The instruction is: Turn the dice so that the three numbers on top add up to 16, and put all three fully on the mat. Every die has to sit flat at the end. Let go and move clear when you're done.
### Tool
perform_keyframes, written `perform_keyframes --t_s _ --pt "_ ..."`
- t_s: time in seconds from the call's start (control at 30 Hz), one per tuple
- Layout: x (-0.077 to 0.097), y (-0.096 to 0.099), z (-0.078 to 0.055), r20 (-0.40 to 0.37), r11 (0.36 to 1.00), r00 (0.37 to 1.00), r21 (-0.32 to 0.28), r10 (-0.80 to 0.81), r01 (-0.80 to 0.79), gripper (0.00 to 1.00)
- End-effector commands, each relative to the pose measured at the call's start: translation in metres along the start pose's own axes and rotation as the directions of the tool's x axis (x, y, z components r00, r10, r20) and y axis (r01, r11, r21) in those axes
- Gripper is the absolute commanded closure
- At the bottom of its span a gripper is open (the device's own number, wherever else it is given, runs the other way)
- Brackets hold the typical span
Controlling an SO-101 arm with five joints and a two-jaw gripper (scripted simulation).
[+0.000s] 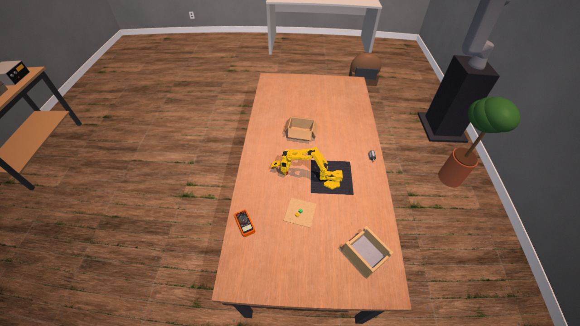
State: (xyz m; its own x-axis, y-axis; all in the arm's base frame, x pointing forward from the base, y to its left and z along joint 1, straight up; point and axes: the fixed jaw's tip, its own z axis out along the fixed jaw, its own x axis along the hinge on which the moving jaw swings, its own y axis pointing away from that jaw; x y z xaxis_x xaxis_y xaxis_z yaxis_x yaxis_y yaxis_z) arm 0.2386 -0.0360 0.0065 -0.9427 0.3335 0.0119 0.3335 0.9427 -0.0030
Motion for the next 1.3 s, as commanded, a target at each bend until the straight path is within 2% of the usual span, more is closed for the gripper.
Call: perform_keyframes --t_s 0.0,0.5,0.8,1.03,1.27 --pt "0.0031 -0.003 0.0042 -0.018 1.0 1.0 0.001 0.0 0.0 0.92" --pt "0.0031 -0.0038 0.0042 -0.018 1.0 1.0 0.001 0.0 0.0 0.94" --pt "0.0031 -0.0038 0.0042 -0.018 1.0 1.0 0.001 0.0 0.0 1.0" --pt "0.0031 -0.0038 0.0041 -0.018 1.0 1.0 0.001 0.0 0.0 1.0" --pt "0.002 -0.0029 -0.0036 -0.018 1.0 1.0 0.001 0.0 0.0 1.0"
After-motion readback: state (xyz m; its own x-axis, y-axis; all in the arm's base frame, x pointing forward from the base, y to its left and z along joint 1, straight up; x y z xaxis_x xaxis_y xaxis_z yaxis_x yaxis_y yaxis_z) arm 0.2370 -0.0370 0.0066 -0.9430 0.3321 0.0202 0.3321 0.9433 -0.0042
